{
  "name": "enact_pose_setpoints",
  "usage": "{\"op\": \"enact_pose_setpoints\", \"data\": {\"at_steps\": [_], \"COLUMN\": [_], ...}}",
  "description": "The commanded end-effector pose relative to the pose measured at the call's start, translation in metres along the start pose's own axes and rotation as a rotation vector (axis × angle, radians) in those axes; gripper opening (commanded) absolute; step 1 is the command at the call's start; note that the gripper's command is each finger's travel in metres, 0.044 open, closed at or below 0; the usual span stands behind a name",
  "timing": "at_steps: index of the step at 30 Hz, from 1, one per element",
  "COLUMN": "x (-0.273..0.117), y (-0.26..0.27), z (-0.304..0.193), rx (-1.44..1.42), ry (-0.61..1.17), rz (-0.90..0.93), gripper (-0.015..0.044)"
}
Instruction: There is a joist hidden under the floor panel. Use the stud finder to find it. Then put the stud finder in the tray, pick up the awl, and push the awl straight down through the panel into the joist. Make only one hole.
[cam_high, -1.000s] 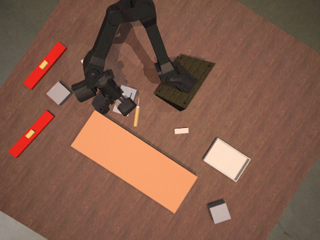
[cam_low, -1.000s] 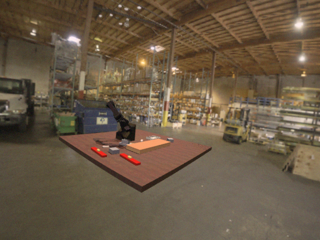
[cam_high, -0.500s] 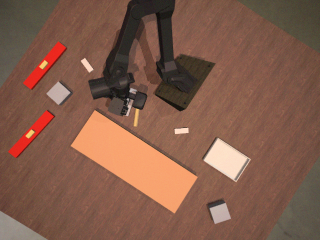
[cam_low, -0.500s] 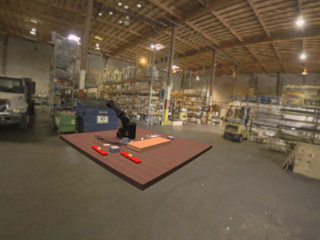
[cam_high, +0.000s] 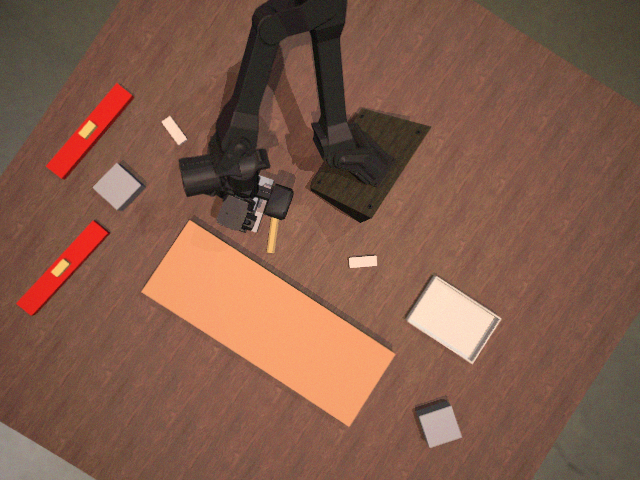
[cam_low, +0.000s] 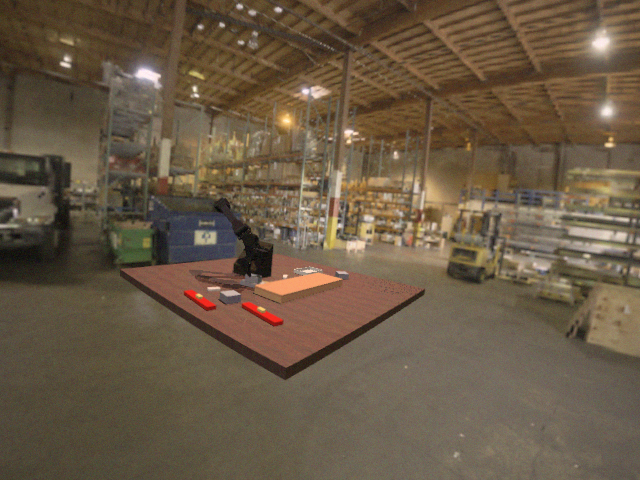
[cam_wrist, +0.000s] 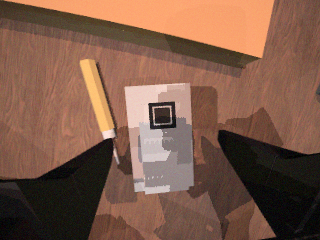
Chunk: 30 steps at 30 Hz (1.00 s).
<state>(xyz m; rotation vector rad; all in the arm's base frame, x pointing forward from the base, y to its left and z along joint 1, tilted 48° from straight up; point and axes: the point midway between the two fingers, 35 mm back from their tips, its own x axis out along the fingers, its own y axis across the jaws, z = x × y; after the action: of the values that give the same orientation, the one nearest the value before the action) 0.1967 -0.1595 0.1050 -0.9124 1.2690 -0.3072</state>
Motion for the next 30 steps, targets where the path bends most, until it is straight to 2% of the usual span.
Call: {"op": "enact_pose_setpoints", "data": {"at_steps": [1,20,23,30], "x": [0.007,0.034,0.034,0.034], "y": [0.002,0.002,0.002,0.002], "z": [-0.001,-0.011,-0.011,-0.011], "rx": [-0.005,-0.007,-0.007,-0.007], "ry": [-0.001,-0.001,-0.001,-0.001], "rz": [0.007,0.002,0.002,0.002], "gripper": [0.0440,0.0440,0.0361,0.0315]}}
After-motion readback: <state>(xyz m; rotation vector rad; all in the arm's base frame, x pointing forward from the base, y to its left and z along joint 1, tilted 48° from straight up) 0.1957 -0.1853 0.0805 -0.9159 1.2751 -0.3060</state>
